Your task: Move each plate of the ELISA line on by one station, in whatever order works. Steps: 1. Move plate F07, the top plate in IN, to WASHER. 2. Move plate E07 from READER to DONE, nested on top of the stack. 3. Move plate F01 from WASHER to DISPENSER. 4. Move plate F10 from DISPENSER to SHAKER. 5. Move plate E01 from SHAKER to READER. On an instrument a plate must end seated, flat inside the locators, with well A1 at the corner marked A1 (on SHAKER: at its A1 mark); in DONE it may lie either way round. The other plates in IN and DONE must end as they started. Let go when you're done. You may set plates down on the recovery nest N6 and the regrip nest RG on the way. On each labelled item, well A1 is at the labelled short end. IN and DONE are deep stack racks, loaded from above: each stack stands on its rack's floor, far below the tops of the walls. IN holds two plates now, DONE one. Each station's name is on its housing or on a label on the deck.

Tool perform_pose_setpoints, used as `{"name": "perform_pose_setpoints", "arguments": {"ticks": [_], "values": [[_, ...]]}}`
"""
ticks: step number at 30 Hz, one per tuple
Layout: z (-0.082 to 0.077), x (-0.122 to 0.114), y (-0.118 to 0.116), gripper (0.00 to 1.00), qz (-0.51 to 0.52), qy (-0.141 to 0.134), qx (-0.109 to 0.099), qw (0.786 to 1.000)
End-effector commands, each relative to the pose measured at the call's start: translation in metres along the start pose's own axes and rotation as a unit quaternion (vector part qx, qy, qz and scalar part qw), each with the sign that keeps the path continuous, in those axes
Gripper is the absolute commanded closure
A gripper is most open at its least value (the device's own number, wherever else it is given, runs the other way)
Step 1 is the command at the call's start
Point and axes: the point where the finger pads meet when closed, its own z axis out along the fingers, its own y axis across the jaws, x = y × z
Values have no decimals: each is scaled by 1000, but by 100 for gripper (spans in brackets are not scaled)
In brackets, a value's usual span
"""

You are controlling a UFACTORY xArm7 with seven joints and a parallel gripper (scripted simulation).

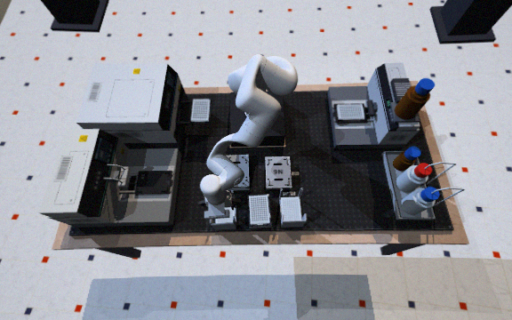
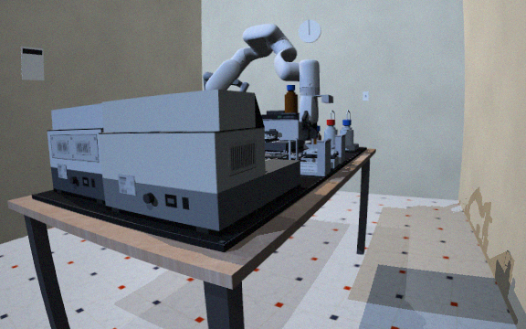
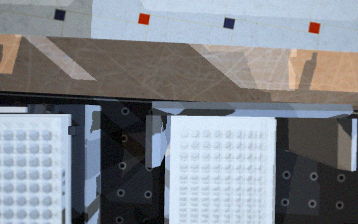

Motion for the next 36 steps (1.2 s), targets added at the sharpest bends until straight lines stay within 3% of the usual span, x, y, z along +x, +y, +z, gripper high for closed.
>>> {"name": "perform_pose_setpoints", "arguments": {"ticks": [1,36], "values": [[3,2,1,0,0,3,-1,1000],[43,2,1,0,0,3,-1,1000]]}}
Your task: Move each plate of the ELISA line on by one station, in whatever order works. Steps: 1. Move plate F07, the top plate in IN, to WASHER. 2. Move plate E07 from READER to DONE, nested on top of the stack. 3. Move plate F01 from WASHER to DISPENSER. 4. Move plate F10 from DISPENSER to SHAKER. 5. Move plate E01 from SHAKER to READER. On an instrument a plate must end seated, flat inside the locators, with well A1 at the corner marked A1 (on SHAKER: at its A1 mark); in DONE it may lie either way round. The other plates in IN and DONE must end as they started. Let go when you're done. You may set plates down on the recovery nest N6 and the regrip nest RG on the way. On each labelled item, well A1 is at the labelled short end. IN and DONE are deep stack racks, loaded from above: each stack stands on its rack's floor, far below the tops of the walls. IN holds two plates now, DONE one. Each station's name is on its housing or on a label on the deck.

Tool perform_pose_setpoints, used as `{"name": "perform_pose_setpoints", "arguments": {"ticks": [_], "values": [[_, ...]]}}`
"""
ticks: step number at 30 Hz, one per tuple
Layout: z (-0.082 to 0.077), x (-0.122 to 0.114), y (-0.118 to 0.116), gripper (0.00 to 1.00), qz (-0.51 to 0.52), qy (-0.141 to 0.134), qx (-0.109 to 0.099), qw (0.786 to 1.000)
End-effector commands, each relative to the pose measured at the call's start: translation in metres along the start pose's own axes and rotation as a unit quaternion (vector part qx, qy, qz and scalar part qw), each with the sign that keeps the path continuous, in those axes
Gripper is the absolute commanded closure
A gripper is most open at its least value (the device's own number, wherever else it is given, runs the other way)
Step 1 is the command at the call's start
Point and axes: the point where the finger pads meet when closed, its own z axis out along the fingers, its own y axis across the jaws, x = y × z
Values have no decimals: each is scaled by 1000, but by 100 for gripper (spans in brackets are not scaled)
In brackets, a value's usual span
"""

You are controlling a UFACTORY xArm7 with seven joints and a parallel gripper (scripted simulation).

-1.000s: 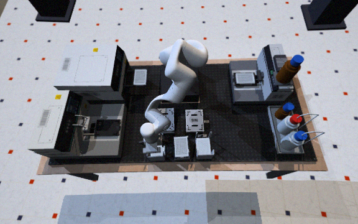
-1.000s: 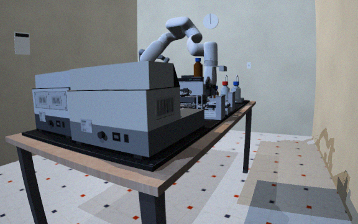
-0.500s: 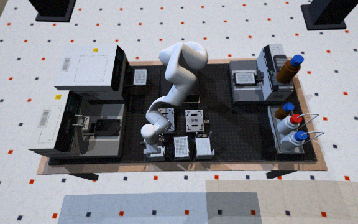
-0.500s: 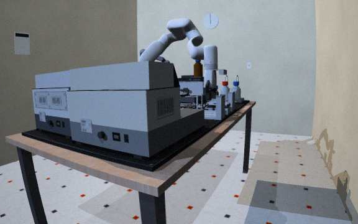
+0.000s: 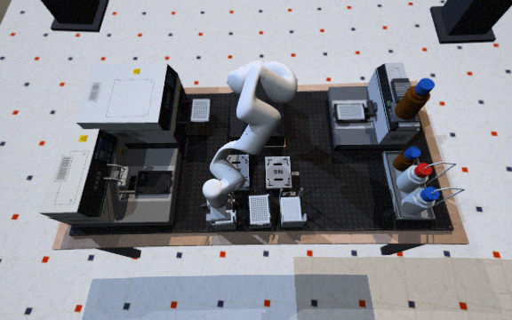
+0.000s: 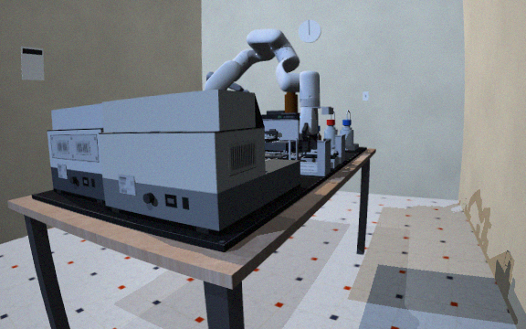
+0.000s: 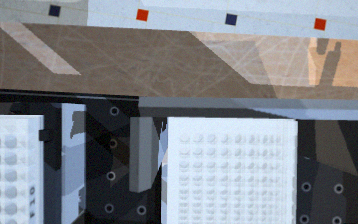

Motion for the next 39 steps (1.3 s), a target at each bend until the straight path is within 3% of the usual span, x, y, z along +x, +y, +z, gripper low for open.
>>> {"name": "perform_pose_setpoints", "arguments": {"ticks": [1,16,39], "values": [[0,2,1,0,0,3,-1,1000],[20,2,1,0,0,3,-1,1000],[23,2,1,0,0,3,-1,1000]]}}
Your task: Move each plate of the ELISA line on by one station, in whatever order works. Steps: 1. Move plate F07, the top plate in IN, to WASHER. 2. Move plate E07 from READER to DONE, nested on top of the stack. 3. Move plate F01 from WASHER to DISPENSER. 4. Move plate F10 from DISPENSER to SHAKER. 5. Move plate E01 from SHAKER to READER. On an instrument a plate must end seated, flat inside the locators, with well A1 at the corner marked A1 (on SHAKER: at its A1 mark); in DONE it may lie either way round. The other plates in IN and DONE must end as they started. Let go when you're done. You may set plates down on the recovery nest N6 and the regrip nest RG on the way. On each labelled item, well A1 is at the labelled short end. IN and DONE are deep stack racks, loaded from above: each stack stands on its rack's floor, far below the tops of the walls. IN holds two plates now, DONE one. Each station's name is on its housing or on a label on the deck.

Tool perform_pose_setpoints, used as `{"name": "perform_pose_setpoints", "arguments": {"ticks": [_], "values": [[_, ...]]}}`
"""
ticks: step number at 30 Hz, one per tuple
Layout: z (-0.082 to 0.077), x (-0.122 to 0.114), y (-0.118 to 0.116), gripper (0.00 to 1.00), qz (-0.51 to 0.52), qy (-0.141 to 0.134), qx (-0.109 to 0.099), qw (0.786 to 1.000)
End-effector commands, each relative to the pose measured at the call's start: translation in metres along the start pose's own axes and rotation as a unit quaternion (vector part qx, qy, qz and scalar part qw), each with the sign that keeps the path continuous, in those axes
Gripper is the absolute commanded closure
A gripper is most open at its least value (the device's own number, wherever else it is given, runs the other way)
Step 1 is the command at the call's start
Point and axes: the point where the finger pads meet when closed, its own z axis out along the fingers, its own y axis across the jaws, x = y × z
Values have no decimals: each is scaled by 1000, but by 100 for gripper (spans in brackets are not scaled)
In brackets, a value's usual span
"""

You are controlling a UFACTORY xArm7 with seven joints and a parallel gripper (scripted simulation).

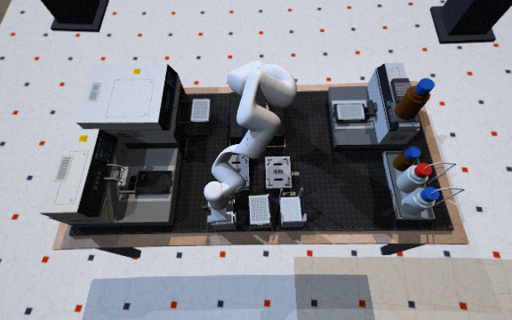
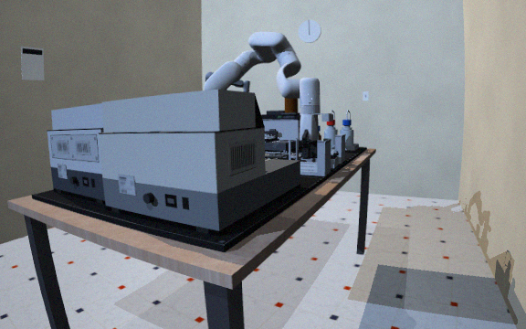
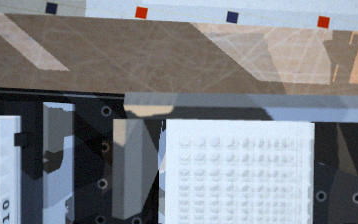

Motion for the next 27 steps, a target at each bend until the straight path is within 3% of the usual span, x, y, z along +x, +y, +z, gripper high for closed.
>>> {"name": "perform_pose_setpoints", "arguments": {"ticks": [1,11,27], "values": [[0,2,1,0,0,3,-1,1000],[14,2,1,0,0,3,-1,1000],[16,2,1,0,0,3,-1,1000]]}}
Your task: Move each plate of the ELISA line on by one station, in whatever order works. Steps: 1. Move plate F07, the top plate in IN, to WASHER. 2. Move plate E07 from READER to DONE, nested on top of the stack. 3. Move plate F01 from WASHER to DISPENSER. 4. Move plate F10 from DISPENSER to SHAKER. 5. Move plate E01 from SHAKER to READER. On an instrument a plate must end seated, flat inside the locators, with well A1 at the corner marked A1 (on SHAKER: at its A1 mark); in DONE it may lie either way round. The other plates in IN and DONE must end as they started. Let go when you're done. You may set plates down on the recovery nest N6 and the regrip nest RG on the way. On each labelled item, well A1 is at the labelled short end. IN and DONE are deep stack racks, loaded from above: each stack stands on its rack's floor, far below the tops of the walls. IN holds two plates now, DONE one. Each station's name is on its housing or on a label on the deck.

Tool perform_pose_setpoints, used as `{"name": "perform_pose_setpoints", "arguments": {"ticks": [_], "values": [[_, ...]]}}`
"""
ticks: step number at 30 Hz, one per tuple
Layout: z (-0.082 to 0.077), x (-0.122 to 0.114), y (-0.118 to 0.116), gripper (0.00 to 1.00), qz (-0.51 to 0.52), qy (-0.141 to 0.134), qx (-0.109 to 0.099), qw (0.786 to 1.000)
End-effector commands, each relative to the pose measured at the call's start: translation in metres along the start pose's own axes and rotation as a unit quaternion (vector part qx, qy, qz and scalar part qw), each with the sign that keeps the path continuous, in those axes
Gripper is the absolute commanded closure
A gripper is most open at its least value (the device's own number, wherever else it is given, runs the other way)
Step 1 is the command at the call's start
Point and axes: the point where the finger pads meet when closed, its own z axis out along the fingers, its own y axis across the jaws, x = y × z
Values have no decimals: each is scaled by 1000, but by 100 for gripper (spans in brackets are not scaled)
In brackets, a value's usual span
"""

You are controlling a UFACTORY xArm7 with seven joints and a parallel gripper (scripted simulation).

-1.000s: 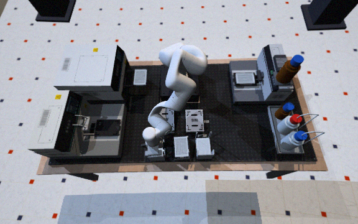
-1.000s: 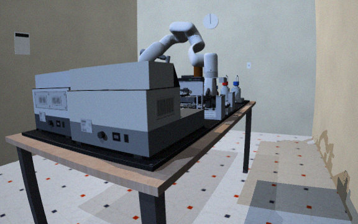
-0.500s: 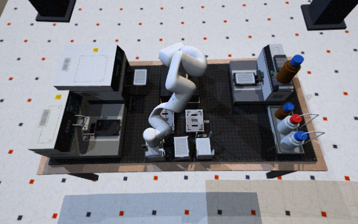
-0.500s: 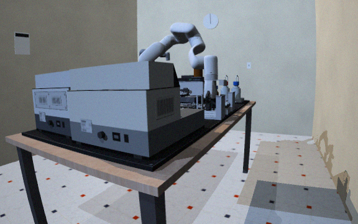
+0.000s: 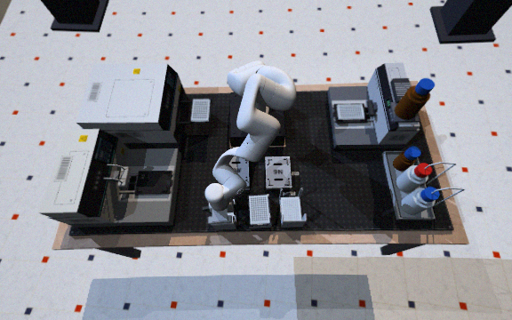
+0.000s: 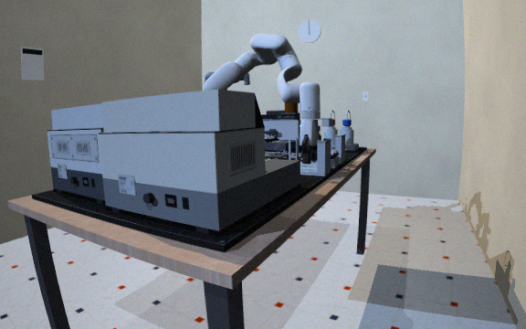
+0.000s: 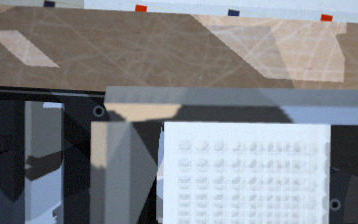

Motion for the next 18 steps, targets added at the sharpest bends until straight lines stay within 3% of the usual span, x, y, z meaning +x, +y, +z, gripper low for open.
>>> {"name": "perform_pose_setpoints", "arguments": {"ticks": [1,18], "values": [[-2,2,1,0,0,2,-1,1000],[2,2,1,0,0,2,-1,1000]]}}
